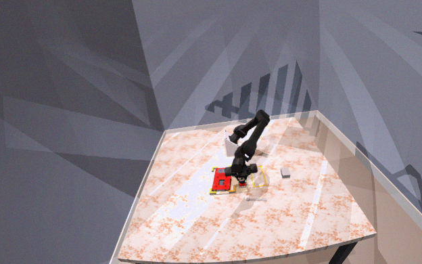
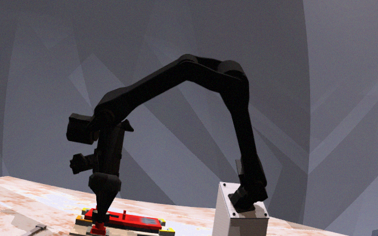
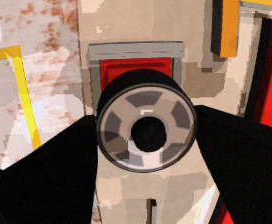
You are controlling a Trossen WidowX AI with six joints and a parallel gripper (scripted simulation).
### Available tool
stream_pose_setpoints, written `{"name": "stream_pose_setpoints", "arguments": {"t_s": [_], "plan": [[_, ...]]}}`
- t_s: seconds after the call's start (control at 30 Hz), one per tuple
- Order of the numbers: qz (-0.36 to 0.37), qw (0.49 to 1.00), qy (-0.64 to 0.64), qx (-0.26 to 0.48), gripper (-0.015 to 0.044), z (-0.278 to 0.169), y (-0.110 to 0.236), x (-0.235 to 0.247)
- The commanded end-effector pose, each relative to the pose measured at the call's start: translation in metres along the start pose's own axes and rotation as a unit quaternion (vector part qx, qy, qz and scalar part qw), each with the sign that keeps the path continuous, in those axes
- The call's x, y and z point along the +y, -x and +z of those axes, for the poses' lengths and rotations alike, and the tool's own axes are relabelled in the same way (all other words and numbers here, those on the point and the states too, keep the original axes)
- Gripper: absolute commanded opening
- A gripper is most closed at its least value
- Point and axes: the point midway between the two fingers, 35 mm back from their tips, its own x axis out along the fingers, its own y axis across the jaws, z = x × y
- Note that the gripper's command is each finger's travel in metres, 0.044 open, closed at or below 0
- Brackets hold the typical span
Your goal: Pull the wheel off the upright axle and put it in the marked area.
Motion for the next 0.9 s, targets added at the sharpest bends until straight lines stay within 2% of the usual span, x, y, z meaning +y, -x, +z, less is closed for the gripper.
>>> {"name": "stream_pose_setpoints", "arguments": {"t_s": [0.0, 0.87], "plan": [[-0.001, 1.000, 0.002, -0.006, 0.0000, 0.0026, 0.0061, -0.0009], [-0.001, 1.000, 0.001, -0.007, 0.0000, 0.0024, 0.0147, -0.0010]]}}
